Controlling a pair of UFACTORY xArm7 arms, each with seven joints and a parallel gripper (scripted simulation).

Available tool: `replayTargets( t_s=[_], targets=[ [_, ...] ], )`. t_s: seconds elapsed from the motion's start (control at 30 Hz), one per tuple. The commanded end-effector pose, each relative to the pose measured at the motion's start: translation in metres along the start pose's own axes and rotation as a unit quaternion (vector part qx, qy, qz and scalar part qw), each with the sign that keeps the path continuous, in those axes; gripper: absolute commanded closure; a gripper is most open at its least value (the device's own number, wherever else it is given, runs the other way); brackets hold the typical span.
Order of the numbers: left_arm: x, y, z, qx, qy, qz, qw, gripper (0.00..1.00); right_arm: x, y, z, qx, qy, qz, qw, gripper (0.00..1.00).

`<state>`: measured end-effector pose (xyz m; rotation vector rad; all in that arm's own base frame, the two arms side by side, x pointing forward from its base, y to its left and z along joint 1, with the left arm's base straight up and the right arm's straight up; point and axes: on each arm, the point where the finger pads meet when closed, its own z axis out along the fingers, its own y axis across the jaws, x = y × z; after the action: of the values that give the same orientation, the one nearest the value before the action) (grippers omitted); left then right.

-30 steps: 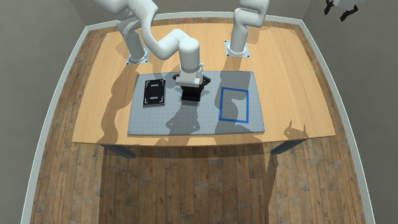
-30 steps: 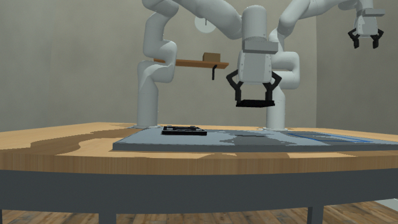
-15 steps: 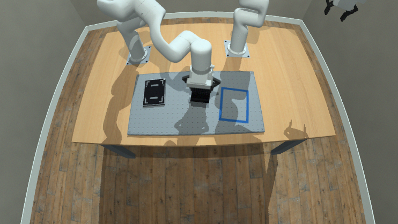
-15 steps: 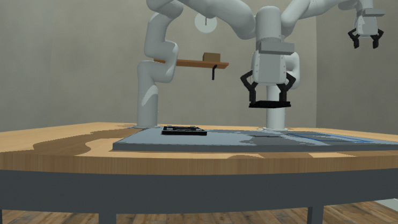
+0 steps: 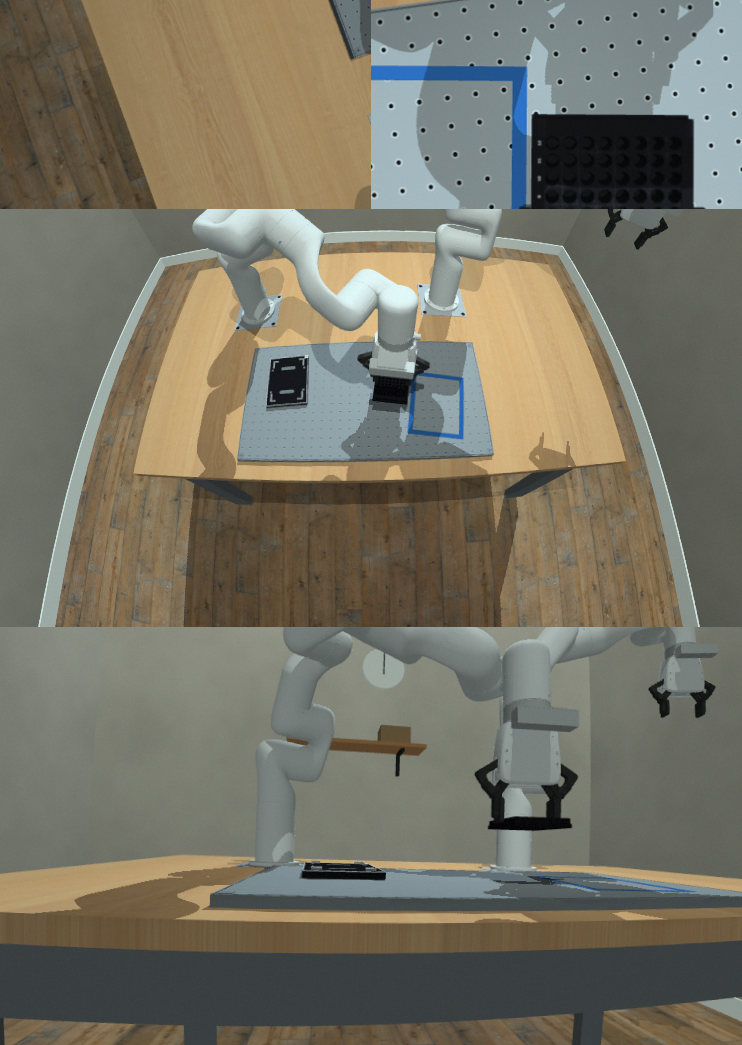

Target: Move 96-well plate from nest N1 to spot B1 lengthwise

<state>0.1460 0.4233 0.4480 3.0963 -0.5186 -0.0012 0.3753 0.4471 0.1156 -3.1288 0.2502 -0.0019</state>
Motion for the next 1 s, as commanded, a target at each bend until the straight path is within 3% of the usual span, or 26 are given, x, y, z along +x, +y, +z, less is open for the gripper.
replayTargets(
  t_s=[0.0, 0.97],
  targets=[
    [0.000, 0.000, -0.001, 0.002, 0.000, 0.000, 1.000, 0.00, 0.002, -0.020, -0.002, 0.000, 0.001, 0.000, 1.000, 1.00],
    [0.000, 0.000, -0.001, 0.002, 0.000, 0.000, 1.000, 0.00, 0.006, -0.103, 0.001, 0.001, 0.001, 0.000, 1.000, 1.00]
  ],
)
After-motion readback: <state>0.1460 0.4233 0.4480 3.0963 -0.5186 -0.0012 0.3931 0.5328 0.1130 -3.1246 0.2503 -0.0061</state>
